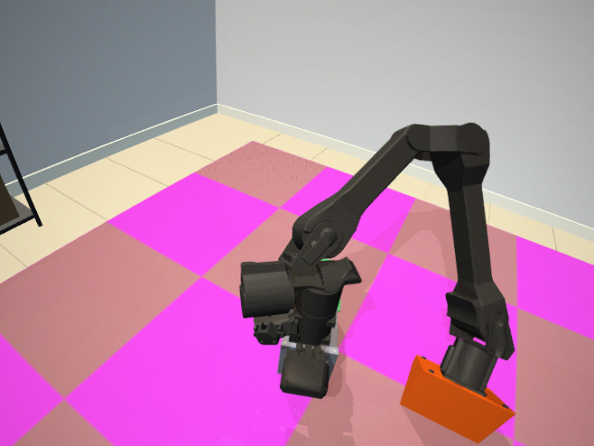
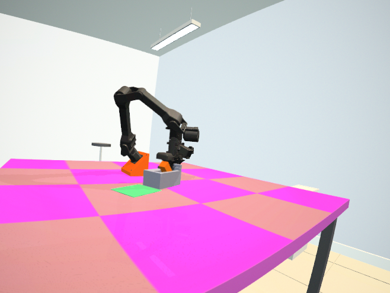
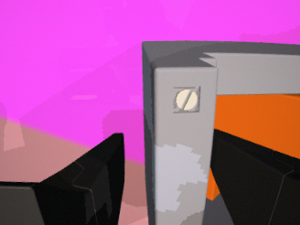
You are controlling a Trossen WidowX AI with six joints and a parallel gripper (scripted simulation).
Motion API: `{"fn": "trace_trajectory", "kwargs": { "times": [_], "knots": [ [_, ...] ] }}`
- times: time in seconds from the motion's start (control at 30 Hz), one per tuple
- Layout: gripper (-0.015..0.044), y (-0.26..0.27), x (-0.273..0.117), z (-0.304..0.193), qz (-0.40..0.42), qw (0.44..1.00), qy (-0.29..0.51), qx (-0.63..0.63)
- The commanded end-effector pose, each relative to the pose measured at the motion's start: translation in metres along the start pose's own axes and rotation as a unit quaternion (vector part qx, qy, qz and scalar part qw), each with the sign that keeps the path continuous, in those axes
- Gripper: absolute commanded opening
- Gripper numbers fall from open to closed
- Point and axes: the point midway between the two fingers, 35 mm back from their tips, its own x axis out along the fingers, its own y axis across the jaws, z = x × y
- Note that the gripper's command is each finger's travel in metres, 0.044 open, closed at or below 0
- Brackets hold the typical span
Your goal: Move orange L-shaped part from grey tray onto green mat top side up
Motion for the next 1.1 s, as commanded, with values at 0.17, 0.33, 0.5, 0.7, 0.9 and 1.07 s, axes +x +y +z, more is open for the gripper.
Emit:
{"fn": "trace_trajectory", "kwargs": {
  "times": [0.17, 0.33, 0.5, 0.7, 0.9, 1.07],
  "knots": [
    [0.018, -0.001, 0.003, 0.0, -0.004, 1.0, 0.0, -0.001],
    [0.018, 0.0, 0.002, 0.0, -0.001, 1.0, -0.001, 0.0],
    [0.018, 0.004, -0.003, 0.0, -0.002, 1.0, -0.001, -0.001],
    [0.018, 0.011, -0.01, 0.0, -0.003, 1.0, 0.0, -0.001],
    [0.018, 0.007, -0.055, 0.005, -0.002, 1.0, -0.001, -0.002],
    [0.018, 0.0, -0.107, 0.0, -0.002, 1.0, 0.0, -0.002]
  ]
}}
